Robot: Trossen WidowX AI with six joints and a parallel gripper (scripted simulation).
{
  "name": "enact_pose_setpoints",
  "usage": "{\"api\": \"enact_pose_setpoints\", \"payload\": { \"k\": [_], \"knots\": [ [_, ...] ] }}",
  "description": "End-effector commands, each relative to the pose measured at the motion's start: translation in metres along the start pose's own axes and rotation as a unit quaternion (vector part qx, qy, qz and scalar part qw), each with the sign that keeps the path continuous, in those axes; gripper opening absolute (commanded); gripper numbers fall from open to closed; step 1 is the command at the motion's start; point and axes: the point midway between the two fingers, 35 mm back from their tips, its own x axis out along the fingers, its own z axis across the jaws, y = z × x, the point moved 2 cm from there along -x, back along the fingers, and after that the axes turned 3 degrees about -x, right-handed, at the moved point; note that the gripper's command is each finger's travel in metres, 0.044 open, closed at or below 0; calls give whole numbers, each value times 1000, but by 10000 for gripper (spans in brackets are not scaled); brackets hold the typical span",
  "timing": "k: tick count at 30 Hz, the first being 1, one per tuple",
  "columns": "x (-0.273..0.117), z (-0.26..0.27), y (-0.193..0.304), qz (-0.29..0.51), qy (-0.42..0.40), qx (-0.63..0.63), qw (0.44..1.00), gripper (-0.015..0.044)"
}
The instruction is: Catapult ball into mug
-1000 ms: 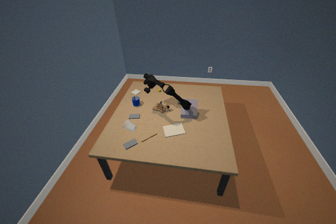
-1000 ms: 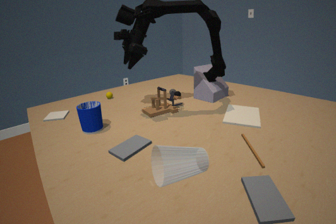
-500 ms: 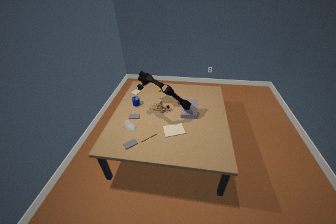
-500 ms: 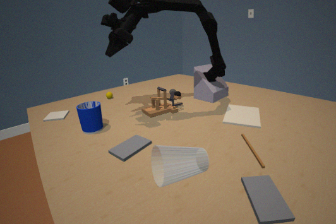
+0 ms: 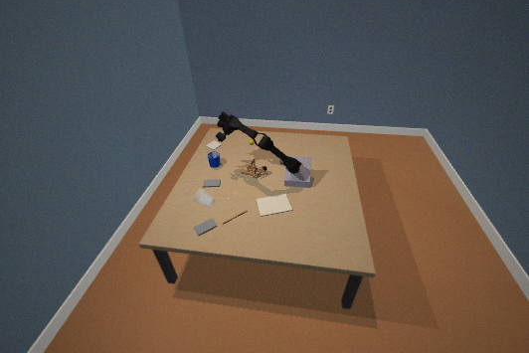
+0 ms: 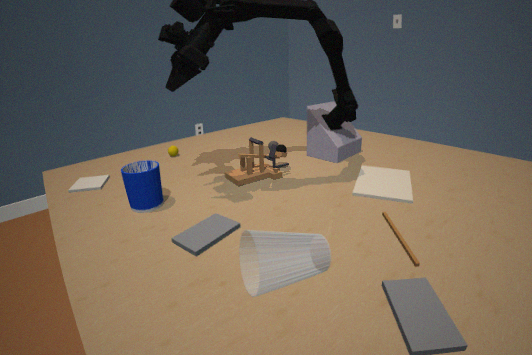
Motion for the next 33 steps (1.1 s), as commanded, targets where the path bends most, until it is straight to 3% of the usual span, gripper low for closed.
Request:
{"api": "enact_pose_setpoints", "payload": {
  "k": [1,14,27,33],
  "knots": [
    [2,0,0,1,-2,2,1000,335],
    [2,0,0,1,-2,2,1000,0],
    [2,0,1,2,0,-3,1000,0],
    [4,6,13,12,24,-67,997,0]
  ]
}}
